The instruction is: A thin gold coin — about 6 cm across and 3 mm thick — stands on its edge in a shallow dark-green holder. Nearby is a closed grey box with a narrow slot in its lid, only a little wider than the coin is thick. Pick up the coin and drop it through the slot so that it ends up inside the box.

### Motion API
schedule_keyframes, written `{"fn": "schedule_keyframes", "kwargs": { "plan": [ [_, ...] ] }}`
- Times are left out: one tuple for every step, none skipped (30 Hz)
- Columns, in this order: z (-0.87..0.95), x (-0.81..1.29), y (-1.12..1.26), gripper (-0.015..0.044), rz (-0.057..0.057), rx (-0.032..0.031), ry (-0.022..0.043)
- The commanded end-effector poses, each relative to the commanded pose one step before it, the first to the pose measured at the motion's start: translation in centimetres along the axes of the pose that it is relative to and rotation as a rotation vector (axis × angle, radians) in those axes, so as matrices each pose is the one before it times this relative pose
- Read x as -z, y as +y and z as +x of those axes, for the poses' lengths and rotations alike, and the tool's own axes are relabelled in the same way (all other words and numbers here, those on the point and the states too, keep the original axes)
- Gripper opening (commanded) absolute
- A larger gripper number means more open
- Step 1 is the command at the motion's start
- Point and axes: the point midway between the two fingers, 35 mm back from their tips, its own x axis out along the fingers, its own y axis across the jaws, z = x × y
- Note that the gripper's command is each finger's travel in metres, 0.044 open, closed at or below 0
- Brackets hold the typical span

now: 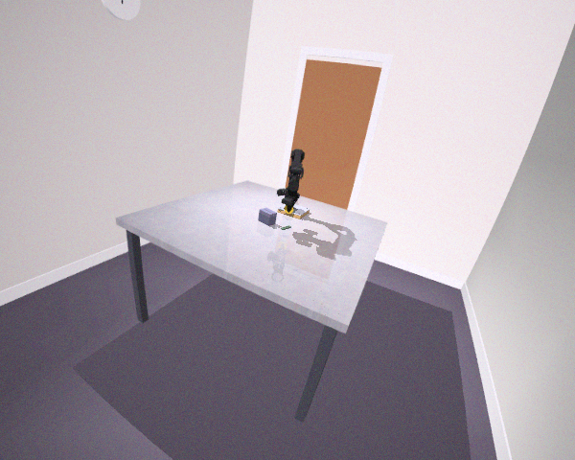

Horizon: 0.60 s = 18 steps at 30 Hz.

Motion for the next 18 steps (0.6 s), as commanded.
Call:
{"fn": "schedule_keyframes", "kwargs": {
  "plan": [
    [-0.123, 0.063, 0.033, 0.0, 0.1711, -0.00123, 0.00538],
    [-0.002, -0.003, -0.001, 0.0, 0.0344, 0.00002, -0.00001],
    [-0.002, -0.003, -0.001, 0.0, 0.0343, 0.00002, -0.00001],
    [-0.002, -0.003, -0.001, 0.0, 0.0344, 0.00002, -0.00001],
    [-0.002, -0.003, -0.001, 0.0, 0.0344, 0.00002, -0.00001],
    [-0.002, -0.003, -0.001, 0.0, 0.0344, 0.00002, -0.00001],
    [-0.002, -0.003, -0.001, 0.0, 0.0343, 0.00002, -0.00001],
    [-0.001, -0.002, -0.001, 0.0, 0.0282, 0.00001, -0.00001],
    [-0.001, -0.001, 0.0, 0.0, 0.0169, 0.00001, -0.00001],
    [0.0, 0.0, 0.0, 0.0, 0.0056, 0.0, 0.0],
    [0.0, 0.0, 0.0, 0.0, 0.0, 0.0, 0.0],
    [0.0, 0.0, 0.0, 0.0, 0.0, 0.0, 0.0],
    [0.0, 0.0, 0.0, 0.0, 0.0, 0.0, 0.0],
    [0.0, 0.0, 0.0, 0.0, 0.0, 0.0, 0.0],
    [0.0, 0.0, 0.0, 0.0, 0.0, 0.0, 0.0],
    [0.0, 0.0, 0.0, 0.0, 0.0, 0.0, 0.0],
    [0.0, 0.0, 0.0, 0.0, 0.0, 0.0, 0.0],
    [0.0, -0.037, 0.025, 0.0, 0.0, -0.00002, -0.00004]
  ]
}}
